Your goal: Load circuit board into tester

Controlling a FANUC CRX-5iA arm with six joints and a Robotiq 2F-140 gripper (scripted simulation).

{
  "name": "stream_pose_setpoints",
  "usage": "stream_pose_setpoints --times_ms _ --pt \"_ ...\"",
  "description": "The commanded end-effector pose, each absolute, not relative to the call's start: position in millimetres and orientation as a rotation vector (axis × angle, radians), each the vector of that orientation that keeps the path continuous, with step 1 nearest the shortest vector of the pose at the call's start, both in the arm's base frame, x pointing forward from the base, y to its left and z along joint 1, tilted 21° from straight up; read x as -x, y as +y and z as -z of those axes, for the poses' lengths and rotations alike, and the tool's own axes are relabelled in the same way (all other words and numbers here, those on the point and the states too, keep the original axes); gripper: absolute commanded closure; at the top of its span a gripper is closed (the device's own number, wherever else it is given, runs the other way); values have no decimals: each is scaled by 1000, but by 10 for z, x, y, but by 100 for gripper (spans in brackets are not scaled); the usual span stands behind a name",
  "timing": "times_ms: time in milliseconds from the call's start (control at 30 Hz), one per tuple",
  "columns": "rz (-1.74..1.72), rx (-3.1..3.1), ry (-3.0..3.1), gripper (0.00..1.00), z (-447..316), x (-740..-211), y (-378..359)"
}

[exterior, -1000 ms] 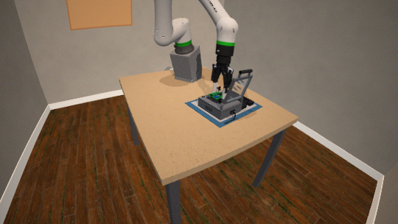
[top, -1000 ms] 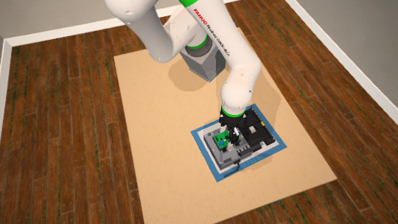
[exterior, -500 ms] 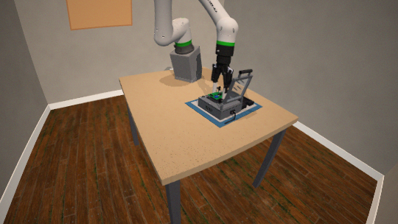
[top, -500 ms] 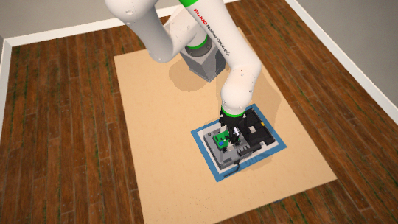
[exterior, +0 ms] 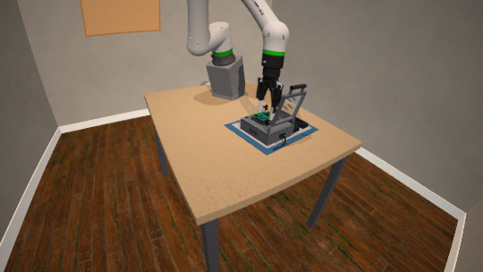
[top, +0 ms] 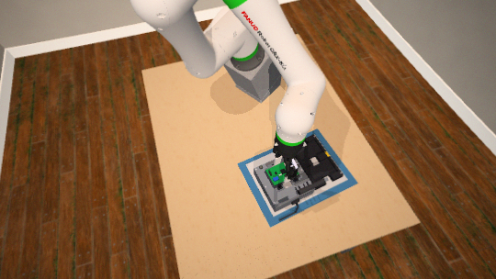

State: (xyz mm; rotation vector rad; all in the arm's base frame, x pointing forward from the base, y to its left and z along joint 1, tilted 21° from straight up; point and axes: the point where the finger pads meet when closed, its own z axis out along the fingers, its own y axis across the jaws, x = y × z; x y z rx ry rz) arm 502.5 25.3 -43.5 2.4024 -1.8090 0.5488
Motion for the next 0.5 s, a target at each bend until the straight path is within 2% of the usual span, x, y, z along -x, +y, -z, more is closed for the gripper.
stream_pose_setpoints --times_ms 0,467 --pt "-549 -2403 -1809 54 437 -5028 253" --pt "-549 -2403 -1809 54 459 -5033 246"
